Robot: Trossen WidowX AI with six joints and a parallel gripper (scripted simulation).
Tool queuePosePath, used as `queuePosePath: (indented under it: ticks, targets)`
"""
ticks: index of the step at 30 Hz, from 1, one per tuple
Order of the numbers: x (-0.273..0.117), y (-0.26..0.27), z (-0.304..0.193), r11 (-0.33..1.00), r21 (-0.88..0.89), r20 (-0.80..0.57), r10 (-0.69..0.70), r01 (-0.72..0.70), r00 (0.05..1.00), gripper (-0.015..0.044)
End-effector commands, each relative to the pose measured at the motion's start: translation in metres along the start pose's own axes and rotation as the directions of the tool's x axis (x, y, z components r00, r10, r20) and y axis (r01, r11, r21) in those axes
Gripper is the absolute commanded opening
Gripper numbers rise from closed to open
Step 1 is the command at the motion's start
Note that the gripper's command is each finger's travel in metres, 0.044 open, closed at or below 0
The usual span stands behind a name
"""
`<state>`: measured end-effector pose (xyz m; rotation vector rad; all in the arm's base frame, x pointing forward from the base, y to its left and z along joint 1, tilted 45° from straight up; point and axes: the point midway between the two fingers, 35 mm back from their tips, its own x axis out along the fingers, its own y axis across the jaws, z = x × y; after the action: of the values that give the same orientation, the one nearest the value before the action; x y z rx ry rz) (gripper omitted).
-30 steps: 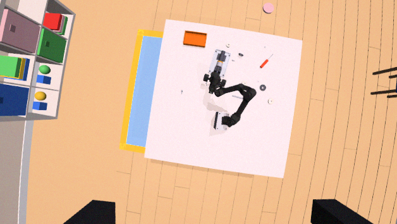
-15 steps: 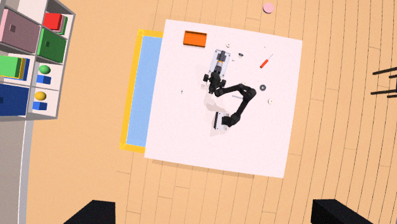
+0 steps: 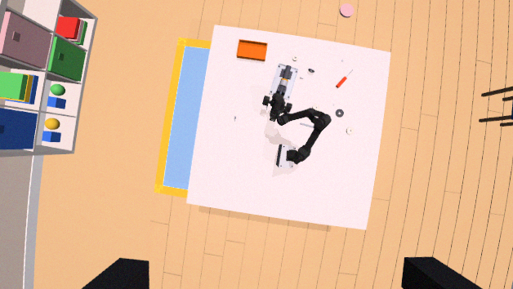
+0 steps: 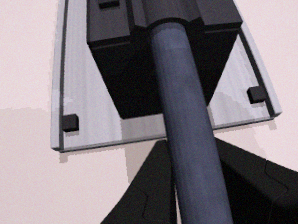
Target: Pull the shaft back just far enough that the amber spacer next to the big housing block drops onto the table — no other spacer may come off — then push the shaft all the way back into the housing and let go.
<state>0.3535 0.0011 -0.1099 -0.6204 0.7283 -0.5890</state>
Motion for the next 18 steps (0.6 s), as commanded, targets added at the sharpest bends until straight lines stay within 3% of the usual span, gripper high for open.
queuePosePath:
  ticks: [1, 18]
  targets:
    - [-0.0012, -0.0006, -0.0010, 1.000, 0.000, 0.000, -0.003, 0.003, 1.000, 0.0000]
    - [-0.0024, -0.0006, -0.0022, 1.000, 0.000, 0.000, -0.003, 0.003, 1.000, 0.0000]
